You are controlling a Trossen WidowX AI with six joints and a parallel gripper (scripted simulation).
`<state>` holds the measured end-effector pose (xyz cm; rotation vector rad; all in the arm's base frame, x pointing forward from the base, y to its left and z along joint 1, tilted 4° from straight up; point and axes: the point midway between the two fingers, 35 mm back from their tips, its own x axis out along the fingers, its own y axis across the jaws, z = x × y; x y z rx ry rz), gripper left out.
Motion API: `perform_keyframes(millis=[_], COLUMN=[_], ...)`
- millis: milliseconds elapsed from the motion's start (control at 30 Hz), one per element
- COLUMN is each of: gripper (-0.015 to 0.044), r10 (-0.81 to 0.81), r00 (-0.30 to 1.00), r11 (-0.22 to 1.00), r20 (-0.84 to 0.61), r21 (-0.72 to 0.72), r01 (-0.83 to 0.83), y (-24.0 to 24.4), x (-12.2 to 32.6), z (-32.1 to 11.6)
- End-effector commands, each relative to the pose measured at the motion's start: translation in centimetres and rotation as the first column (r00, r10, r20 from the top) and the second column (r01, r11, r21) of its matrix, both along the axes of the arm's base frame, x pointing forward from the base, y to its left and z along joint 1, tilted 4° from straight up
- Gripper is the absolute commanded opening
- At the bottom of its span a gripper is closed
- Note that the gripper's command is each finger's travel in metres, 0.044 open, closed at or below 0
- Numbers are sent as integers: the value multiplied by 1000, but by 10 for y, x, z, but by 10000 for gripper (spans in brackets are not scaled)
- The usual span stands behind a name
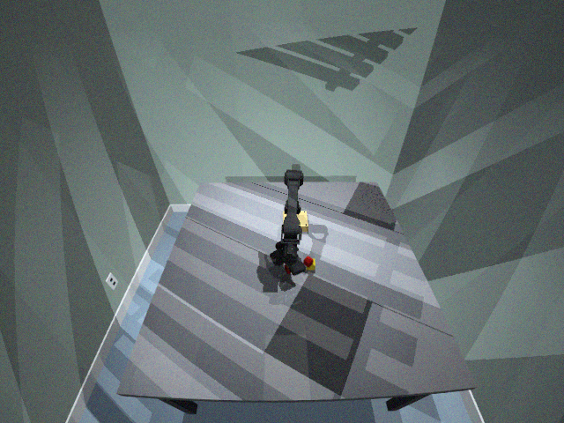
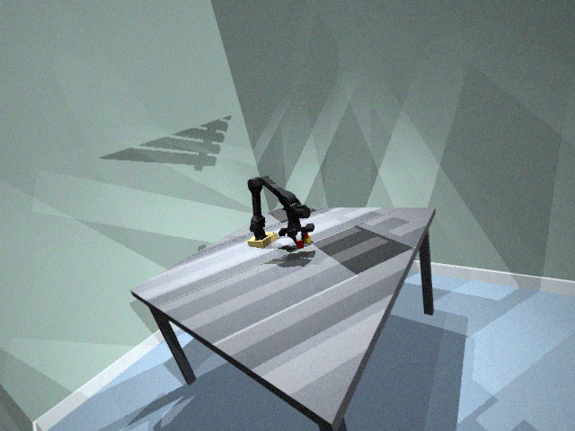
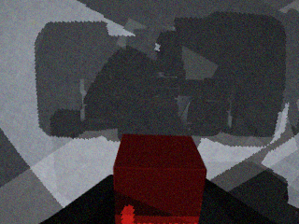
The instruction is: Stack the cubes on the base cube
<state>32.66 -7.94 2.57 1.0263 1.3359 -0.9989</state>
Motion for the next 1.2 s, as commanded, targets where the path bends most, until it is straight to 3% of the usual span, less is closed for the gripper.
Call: perform_keyframes(millis=[0, 1167], gripper=[105, 105], r10=[2, 21], r00=[1000, 1000], r11=[1000, 1000], r20=[5, -19], r21=[-7, 4], r01=[-2, -21], y=[-1, 3], x=[2, -1], z=[10, 64])
